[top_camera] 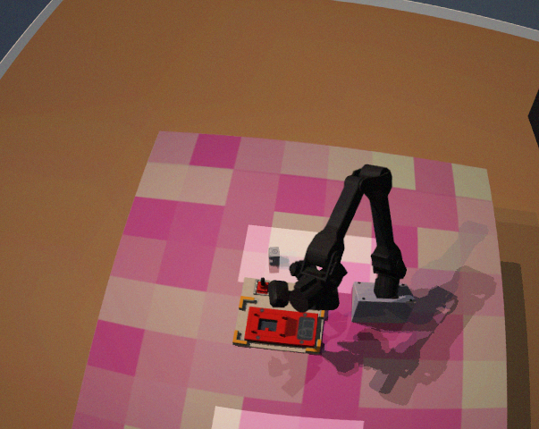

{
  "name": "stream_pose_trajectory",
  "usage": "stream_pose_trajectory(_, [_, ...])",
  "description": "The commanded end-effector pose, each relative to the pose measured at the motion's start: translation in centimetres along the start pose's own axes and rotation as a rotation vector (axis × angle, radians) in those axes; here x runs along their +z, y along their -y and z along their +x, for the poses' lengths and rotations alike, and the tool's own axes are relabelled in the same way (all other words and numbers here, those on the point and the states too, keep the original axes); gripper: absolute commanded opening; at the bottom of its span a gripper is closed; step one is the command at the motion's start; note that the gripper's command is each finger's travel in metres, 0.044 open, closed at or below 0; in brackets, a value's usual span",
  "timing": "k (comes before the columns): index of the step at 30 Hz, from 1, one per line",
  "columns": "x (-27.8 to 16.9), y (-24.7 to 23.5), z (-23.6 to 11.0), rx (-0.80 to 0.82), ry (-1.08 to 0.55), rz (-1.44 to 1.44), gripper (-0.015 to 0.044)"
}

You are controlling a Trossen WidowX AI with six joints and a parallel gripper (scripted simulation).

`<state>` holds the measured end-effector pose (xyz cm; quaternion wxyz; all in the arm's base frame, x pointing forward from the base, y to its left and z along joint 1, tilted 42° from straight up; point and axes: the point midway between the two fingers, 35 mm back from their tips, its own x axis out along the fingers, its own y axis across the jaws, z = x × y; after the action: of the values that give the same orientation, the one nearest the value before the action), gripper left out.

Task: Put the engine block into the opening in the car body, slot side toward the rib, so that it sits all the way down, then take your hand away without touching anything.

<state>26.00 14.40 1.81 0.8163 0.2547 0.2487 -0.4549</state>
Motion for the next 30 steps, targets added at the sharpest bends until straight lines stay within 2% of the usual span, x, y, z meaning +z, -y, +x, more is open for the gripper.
stream_pose_trajectory(1, [1.6, -0.9, 0.6, -0.042, -0.01, 0.118, 0.044])
stream_pose_trajectory(30, [15.3, -2.9, 5.6, -0.304, 0.085, 0.975, 0.044])
